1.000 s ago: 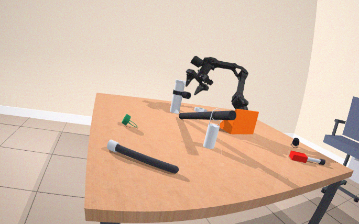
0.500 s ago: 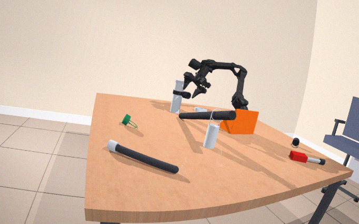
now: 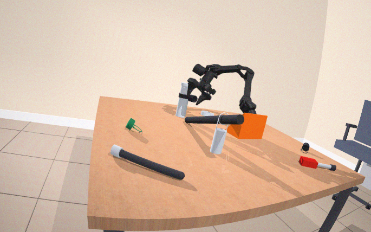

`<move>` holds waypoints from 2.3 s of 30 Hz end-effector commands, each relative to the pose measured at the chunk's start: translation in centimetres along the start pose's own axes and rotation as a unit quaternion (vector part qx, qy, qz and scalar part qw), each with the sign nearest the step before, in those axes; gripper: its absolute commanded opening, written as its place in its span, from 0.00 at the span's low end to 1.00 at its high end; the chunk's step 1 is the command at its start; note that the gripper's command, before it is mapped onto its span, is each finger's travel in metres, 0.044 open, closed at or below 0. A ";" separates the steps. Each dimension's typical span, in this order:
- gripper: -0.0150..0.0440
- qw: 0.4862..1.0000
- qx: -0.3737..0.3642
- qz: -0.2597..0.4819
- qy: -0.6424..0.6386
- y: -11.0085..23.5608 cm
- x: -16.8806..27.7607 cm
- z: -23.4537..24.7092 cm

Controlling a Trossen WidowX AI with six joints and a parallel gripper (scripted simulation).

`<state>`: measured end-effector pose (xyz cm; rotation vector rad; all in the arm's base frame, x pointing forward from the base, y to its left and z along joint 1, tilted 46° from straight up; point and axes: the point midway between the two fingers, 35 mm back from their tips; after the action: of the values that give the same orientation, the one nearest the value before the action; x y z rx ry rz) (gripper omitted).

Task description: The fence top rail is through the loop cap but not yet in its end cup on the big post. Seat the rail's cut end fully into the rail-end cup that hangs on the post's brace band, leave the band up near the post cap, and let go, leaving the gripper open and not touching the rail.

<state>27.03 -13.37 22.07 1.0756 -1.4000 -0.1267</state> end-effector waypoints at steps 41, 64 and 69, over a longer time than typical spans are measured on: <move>0.25 0.998 -0.004 0.028 -0.053 -2.5 -0.3 -0.7; 0.25 0.987 -0.007 0.077 -0.138 -3.4 0.2 -2.2; 0.25 0.983 -0.007 0.089 -0.160 -3.7 0.3 -2.5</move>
<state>30.75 -14.25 20.52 0.9548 -1.7438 -0.1774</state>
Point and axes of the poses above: the point midway between the two fingers, 35 mm back from their tips, its own y axis back along the fingers, its own z axis across the jaws, x = y × z, and after that the axes turned 3 degrees about y, right-handed
